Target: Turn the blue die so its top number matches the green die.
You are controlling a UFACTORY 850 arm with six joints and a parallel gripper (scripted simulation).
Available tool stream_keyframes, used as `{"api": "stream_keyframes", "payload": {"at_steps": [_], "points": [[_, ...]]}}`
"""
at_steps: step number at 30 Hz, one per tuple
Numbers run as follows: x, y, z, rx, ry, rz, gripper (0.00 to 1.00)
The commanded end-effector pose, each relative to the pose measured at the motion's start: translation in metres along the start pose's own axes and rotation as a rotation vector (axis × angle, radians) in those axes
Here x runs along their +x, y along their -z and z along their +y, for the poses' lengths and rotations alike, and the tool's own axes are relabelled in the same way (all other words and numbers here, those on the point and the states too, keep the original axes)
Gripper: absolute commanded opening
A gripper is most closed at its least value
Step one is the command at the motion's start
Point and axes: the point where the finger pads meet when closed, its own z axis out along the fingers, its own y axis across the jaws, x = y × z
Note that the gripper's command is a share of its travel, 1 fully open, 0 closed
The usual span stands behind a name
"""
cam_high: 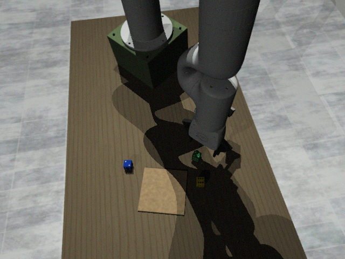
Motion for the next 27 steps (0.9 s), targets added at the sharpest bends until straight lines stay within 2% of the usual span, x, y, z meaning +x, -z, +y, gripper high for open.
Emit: {"api": "stream_keyframes", "payload": {"at_steps": [1, 27], "points": [[-0.0002, 0.0002, 0.0003, -0.04, -0.001, -0.018, 1.0], [-0.0001, 0.0042, 0.0001, -0.04, -0.001, -0.018, 1.0]]}}
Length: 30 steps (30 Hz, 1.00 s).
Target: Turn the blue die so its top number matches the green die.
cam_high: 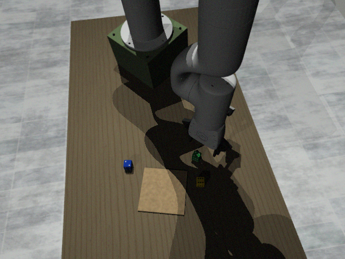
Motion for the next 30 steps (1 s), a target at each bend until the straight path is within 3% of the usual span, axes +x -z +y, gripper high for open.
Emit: {"api": "stream_keyframes", "payload": {"at_steps": [1, 30], "points": [[0.0, 0.005, 0.0, -0.021, -0.001, -0.005, 1.0], [0.0, 0.062, -0.001, -0.021, -0.001, -0.005, 1.0]]}}
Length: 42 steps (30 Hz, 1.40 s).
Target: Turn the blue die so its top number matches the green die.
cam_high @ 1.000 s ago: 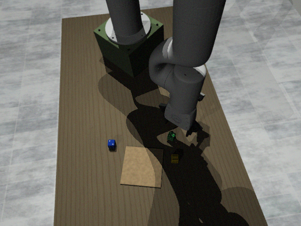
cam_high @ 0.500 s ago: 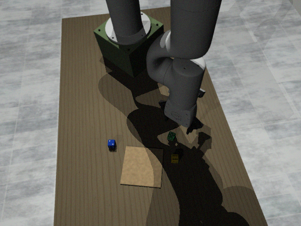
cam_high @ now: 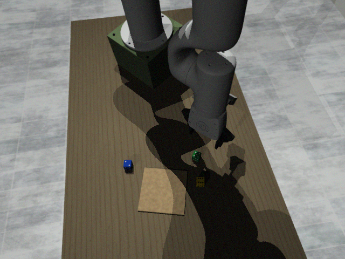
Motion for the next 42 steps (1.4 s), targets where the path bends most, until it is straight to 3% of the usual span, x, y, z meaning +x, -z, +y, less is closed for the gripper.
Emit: {"api": "stream_keyframes", "payload": {"at_steps": [1, 22, 42], "points": [[-0.001, 0.014, 0.001, 0.019, 0.001, 0.002, 1.0], [-0.001, 0.048, 0.002, 0.019, 0.001, 0.002, 1.0], [-0.002, 0.051, 0.001, 0.019, -0.003, 0.002, 1.0]]}}
